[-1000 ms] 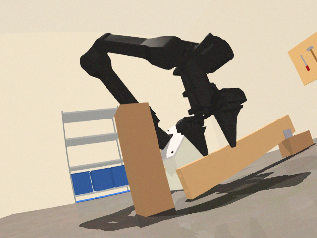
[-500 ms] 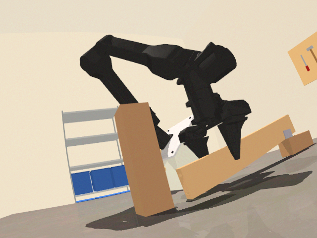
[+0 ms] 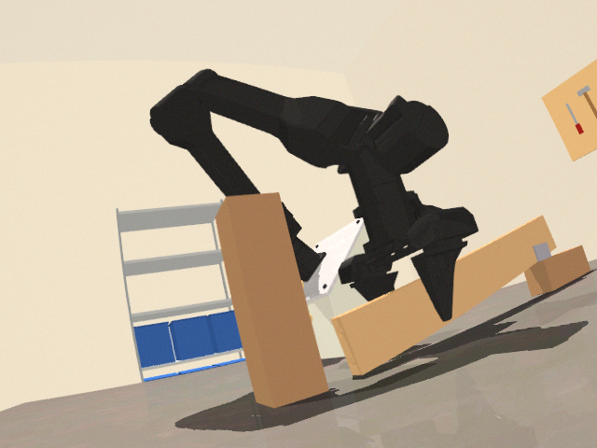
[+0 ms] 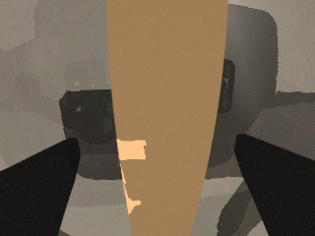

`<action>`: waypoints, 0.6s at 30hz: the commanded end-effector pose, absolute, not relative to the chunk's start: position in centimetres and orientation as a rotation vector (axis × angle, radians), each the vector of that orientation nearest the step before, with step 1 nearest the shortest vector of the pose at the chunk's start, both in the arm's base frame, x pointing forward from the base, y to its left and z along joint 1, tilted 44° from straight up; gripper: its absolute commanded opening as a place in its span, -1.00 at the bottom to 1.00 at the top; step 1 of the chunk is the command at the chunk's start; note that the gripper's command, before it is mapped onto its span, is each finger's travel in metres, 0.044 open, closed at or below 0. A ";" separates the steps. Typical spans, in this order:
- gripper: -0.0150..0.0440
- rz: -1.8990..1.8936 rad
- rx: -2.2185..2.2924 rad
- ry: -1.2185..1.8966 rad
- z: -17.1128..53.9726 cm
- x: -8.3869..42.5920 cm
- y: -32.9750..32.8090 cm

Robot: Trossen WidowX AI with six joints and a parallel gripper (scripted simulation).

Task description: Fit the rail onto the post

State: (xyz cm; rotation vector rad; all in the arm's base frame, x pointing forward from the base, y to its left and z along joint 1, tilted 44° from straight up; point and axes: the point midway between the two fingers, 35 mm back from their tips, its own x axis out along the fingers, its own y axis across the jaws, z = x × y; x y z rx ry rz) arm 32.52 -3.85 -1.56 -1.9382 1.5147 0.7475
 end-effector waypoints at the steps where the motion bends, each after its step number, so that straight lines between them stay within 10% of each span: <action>1: 0.56 0.752 -1.947 1.521 -1.7 32.4 -4.0; 11: -0.33 0.752 -1.947 1.521 -1.7 32.4 -4.0; 18: -0.49 0.752 -1.947 1.521 -1.7 32.4 -4.0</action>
